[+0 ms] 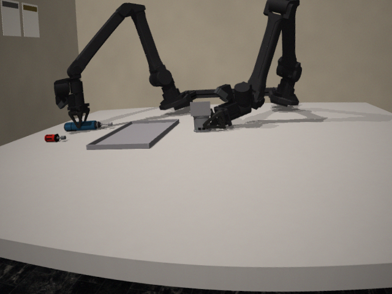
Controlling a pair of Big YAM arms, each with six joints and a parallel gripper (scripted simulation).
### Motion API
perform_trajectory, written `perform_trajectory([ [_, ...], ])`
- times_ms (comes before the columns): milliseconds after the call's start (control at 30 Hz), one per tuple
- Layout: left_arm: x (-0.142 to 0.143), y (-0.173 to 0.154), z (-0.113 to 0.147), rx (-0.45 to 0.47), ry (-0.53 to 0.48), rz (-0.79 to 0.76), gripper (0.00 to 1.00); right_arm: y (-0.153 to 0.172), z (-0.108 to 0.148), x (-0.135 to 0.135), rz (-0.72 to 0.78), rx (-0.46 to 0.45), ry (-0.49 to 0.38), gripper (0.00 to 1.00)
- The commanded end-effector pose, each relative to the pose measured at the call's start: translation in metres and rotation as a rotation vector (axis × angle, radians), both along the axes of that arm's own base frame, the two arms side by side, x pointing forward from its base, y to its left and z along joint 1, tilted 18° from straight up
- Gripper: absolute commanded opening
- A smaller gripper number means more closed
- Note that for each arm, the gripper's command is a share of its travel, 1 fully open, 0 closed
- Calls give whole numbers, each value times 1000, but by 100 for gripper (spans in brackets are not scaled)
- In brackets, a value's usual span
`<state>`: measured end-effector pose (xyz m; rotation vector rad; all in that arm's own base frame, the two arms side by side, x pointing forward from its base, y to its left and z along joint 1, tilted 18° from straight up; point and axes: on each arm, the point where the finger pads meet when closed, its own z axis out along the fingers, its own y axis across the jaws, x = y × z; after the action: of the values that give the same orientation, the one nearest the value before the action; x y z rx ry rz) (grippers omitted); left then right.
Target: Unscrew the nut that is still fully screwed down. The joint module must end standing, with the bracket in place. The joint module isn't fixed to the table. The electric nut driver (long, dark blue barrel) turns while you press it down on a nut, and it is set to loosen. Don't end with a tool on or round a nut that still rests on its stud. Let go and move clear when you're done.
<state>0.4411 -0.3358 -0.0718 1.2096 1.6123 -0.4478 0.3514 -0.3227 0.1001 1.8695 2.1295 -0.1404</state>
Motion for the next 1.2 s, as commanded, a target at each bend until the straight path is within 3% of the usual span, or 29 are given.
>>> perform_trajectory([
  [0, 5, -5, 6, -10, -17, -4, 59, -7, 11, 7, 1, -19, -24, 49],
  [300, 5, -5, 6, -10, -17, -4, 59, -7, 11, 7, 1, -19, -24, 49],
  [333, 5, -5, 6, -10, -17, -4, 59, -7, 11, 7, 1, -19, -24, 57],
  [867, 5, -5, 6, -10, -17, -4, 59, -7, 11, 7, 1, -19, -24, 57],
  [900, 5, -5, 6, -10, -17, -4, 59, -7, 11, 7, 1, -19, -24, 65],
  [1167, 5, -5, 6, -10, -17, -4, 59, -7, 11, 7, 1, -19, -24, 65],
])
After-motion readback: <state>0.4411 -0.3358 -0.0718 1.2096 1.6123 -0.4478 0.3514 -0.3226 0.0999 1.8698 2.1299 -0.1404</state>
